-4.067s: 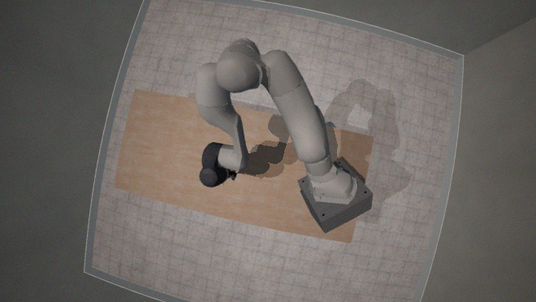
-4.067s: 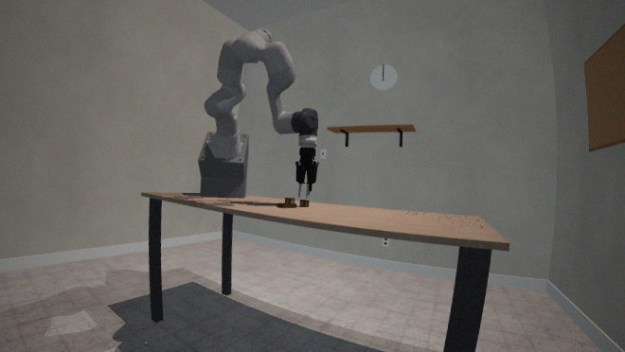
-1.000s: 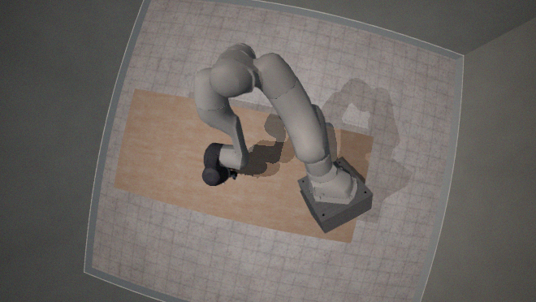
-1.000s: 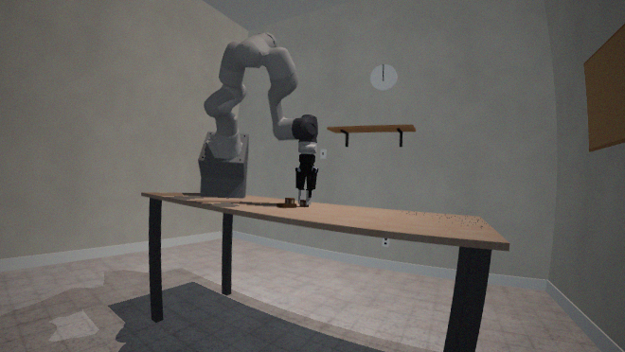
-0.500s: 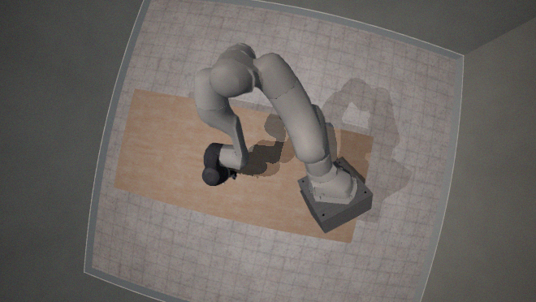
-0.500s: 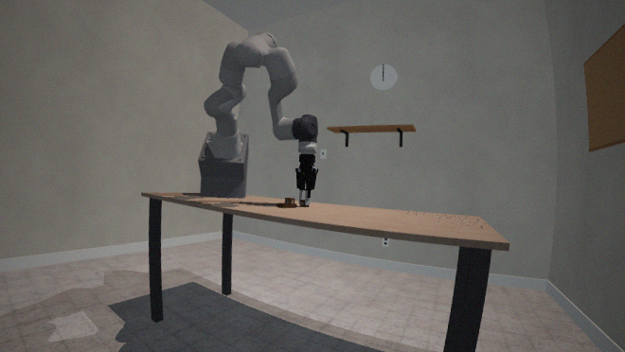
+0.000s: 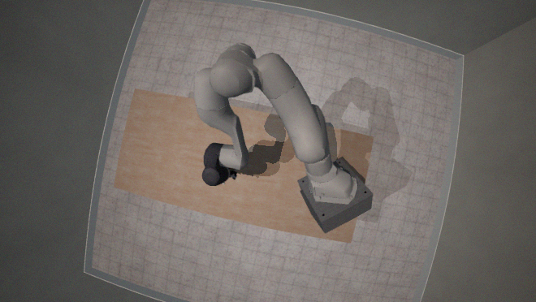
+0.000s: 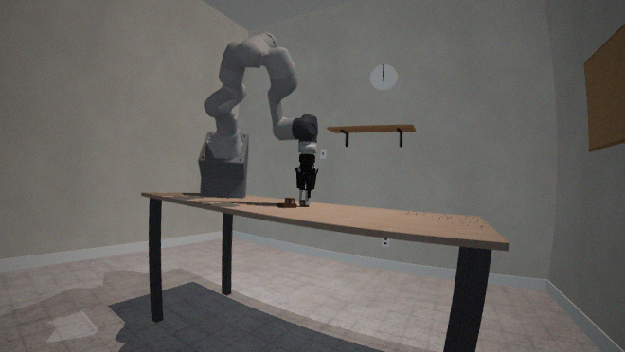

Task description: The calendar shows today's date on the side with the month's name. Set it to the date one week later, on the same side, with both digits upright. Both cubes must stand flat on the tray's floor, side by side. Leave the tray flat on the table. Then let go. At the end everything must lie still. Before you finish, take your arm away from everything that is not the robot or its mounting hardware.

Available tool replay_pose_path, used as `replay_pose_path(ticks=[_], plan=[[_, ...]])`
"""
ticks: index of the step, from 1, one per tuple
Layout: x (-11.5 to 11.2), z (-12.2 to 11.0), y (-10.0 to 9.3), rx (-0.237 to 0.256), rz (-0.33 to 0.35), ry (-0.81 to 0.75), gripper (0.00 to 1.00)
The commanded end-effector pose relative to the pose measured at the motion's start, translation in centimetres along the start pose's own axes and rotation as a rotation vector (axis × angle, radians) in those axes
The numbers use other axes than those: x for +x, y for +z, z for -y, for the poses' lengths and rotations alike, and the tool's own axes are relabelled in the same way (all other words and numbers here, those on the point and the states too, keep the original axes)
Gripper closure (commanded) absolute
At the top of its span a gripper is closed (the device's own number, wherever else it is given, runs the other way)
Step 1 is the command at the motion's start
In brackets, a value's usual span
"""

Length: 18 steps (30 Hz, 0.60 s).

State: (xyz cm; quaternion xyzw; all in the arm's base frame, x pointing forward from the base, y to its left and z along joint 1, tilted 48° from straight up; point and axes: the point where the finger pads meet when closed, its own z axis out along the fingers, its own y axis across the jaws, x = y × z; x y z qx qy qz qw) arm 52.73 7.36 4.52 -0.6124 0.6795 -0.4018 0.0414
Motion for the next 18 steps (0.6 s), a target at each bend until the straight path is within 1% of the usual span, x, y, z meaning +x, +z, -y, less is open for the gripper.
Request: replay_pose_path(ticks=[1, 13, 16, 18], plan=[[0.1, 0.0, 0.2, -0.002, 0.000, 0.006, 0.83], [0.1, 0.0, 0.1, -0.002, 0.000, 0.006, 0.83], [0.1, 0.0, -0.5, -0.002, 0.000, 0.006, 0.83], [0.1, 0.0, -1.3, -0.002, 0.000, 0.006, 0.83]])
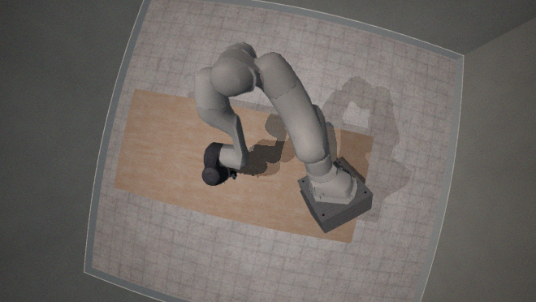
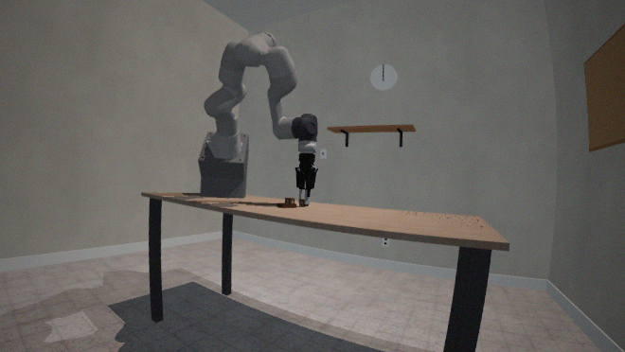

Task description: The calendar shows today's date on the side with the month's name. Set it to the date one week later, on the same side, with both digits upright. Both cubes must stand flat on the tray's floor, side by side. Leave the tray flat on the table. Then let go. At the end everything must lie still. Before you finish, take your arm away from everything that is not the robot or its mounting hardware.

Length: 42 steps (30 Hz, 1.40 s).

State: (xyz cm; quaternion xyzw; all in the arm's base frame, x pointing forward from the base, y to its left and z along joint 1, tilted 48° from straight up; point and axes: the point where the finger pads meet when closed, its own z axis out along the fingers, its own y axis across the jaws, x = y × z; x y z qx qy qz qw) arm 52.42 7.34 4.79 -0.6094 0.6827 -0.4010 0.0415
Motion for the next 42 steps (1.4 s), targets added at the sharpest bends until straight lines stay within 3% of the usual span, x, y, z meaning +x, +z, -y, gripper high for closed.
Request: replay_pose_path(ticks=[1, 10, 17, 29, 31, 34, 35, 38, 42], plan=[[-0.1, 0.1, -1.5, 0.002, 0.002, -0.002, 0.83], [-0.1, 0.1, -7.9, 0.002, 0.002, -0.002, 0.83], [-0.1, 0.1, -9.4, 0.002, 0.002, -0.002, 0.83], [0.4, 0.2, -9.5, 0.002, 0.001, -0.002, 0.83], [2.9, 0.7, -9.6, 0.003, -0.003, -0.004, 0.83], [8.7, 0.9, -10.1, 0.003, -0.005, -0.005, 0.83], [8.7, 0.9, -10.1, 0.003, -0.005, -0.005, 0.83], [12.1, 0.4, -10.4, 0.002, 0.001, -0.005, 0.83], [12.5, 0.3, -10.5, 0.001, 0.002, -0.005, 0.83]])
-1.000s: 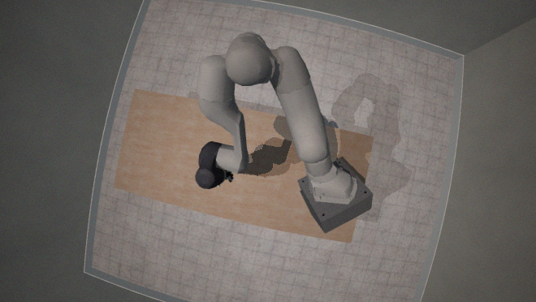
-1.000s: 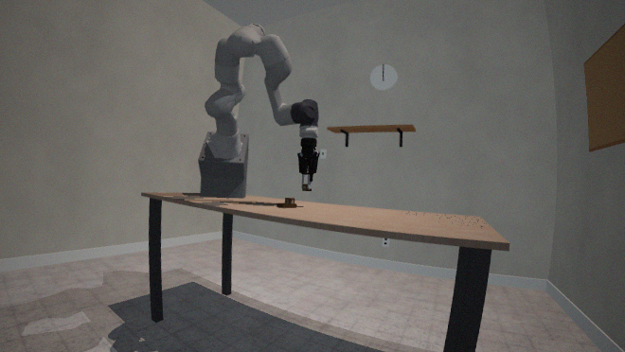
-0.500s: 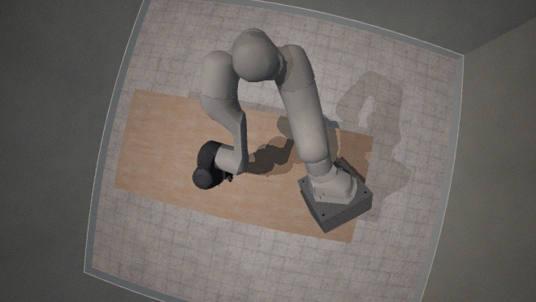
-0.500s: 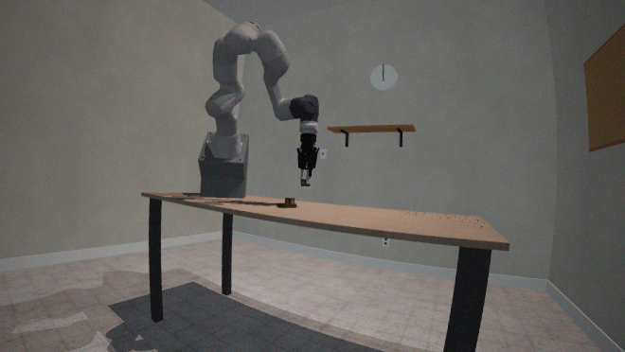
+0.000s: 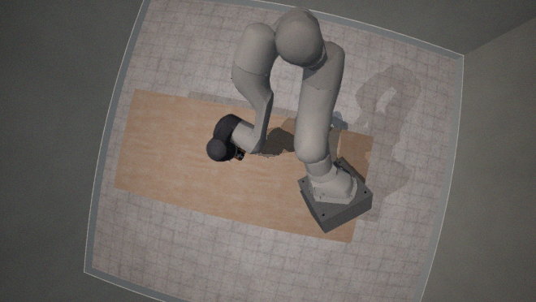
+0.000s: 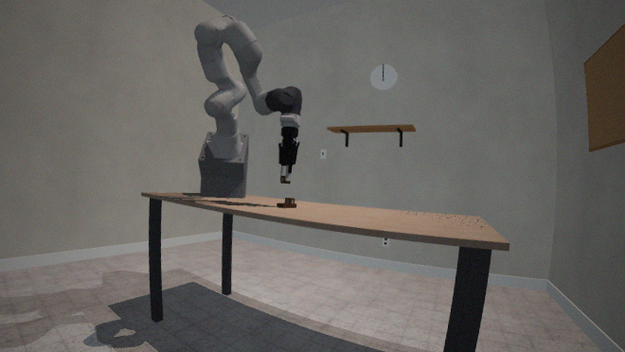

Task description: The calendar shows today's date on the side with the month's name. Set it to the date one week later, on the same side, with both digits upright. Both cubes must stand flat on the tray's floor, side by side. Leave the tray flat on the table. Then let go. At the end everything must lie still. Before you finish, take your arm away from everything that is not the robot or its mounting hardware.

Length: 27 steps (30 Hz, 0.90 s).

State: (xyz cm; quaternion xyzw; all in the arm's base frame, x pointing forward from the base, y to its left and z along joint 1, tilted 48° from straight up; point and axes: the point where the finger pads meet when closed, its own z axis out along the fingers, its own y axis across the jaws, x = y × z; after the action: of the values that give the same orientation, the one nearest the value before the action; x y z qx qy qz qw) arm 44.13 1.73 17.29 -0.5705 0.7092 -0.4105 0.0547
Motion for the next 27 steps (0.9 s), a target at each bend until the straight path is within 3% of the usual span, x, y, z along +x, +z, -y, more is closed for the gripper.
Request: replay_pose_path(ticks=[1, 15, 27], plan=[[0.2, -0.2, -0.3, -0.010, 0.029, -0.101, 0.83], [0.2, -0.2, -0.1, -0.010, 0.029, -0.101, 0.83], [0.1, -0.2, 2.3, -0.009, 0.029, -0.101, 0.83]])
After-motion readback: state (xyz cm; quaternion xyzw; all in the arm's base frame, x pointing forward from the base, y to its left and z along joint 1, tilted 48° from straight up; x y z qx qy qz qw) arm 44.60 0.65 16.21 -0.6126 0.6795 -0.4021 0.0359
